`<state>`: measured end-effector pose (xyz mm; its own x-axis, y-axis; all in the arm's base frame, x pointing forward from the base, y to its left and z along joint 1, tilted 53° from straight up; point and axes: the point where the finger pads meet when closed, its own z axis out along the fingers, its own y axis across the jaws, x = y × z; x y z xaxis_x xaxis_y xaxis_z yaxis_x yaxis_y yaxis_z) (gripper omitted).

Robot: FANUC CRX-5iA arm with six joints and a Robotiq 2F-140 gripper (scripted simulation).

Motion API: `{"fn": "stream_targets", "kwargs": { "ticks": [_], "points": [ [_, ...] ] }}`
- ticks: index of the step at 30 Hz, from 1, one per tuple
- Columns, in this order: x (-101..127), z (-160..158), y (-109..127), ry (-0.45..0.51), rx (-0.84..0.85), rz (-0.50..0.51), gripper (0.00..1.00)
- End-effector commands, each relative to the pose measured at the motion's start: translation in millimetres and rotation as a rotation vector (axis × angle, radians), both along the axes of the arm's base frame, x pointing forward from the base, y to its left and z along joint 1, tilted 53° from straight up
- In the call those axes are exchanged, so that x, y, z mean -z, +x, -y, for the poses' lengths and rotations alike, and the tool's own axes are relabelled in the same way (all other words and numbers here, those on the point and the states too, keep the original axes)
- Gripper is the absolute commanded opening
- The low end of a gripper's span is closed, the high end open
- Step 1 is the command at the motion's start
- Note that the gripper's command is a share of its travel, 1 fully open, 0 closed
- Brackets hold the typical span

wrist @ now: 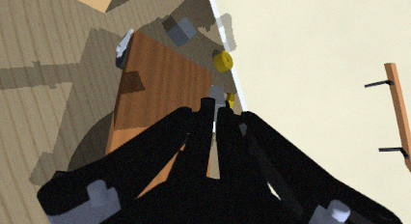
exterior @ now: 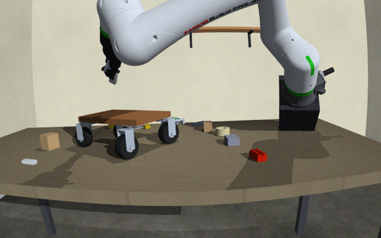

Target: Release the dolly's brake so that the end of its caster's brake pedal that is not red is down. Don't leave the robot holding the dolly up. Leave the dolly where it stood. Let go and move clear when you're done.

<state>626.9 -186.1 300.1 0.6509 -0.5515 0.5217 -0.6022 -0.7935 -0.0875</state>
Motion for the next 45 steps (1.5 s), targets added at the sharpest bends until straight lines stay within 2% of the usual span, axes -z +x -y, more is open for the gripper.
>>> {"fn": "stream_targets", "kwargs": {
  "ticks": [1,4,5,7,8,11,12,13,15,16,18,19,21,22,24,25,27,28,29,30,32,34,38,45],
  "points": [
    [50.0,29.1,-39.4,0.17,0.074,-0.162,0.0],
    [75.2,43.1,-58.8,0.17,0.074,-0.162,0.0],
    [83.4,40.0,-68.4,0.262,0.1,-0.217,0.0],
    [99.3,47.4,-81.9,0.262,0.1,-0.217,0.0],
    [109.0,43.5,-92.8,0.364,0.118,-0.262,0.0],
    [132.0,50.5,-113.9,0.364,0.118,-0.262,0.0],
    [138.6,43.8,-123.1,0.471,0.128,-0.294,0.0],
    [145.8,45.0,-130.1,0.471,0.128,-0.294,0.0],
    [145.8,45.0,-130.1,0.471,0.128,-0.294,0.0],
    [166.6,37.8,-154.5,0.579,0.13,-0.311,0.0],
    [171.2,37.6,-159.5,0.579,0.13,-0.311,0.0],
    [177.8,27.4,-170.9,0.685,0.125,-0.313,0.0],
    [177.8,27.4,-170.9,0.685,0.125,-0.313,0.0],
    [179.5,17.7,-178.2,0.784,0.113,-0.302,0.0],
    [179.5,17.7,-178.2,0.784,0.113,-0.302,0.0],
    [177.5,9.5,-182.0,0.874,0.098,-0.281,0.0],
    [177.5,9.5,-182.0,0.874,0.098,-0.281,0.0],
    [173.0,3.3,-183.5,0.952,0.08,-0.252,0.0],
    [173.0,3.3,-183.5,0.952,0.08,-0.252,0.0],
    [167.0,-0.9,-183.5,1.016,0.061,-0.221,0.0],
    [167.0,-0.9,-183.5,1.016,0.061,-0.221,0.0],
    [154.9,-4.6,-181.9,1.107,0.029,-0.163,0.0],
    [145.2,-5.2,-180.0,1.162,0.005,-0.118,0.0],
    [144.6,-5.5,-179.7,1.167,0.003,-0.114,0.0]
  ]
}}
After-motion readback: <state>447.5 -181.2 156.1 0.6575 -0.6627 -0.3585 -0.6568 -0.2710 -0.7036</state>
